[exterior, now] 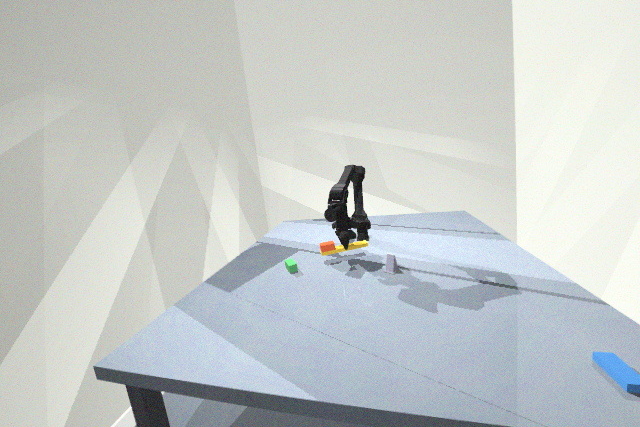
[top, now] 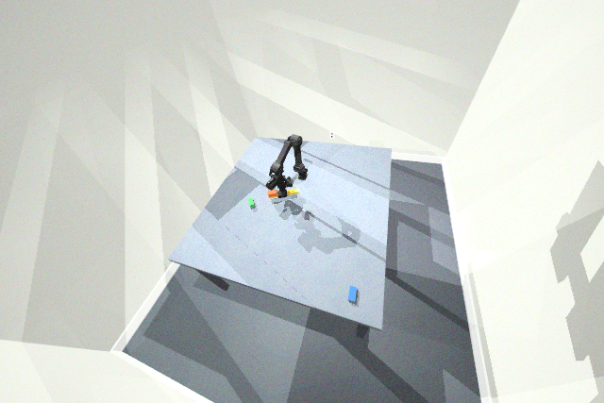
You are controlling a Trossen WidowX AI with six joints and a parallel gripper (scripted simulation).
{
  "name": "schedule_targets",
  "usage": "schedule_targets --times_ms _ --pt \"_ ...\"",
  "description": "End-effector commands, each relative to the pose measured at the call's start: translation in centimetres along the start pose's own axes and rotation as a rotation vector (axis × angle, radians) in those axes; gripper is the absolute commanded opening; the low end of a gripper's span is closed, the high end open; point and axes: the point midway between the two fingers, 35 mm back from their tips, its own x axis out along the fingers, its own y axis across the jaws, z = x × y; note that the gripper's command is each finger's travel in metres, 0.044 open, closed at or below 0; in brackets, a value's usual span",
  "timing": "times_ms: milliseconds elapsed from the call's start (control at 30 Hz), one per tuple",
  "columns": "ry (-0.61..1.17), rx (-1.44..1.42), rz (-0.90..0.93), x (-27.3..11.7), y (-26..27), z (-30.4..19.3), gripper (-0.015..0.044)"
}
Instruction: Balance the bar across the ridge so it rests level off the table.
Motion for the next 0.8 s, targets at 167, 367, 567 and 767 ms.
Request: schedule_targets --times_ms 167,367,567,767 --pt "0.009 0.002 -0.013 -2.7 -0.2 -0.1 0.0000" --pt "0.009 0.002 -0.013 -4.2 -0.1 0.0 0.0000" --pt "0.008 0.003 -0.013 -5.8 0.1 0.1 0.0000" --pt "0.008 0.003 -0.013 -7.3 0.3 0.3 0.0000"
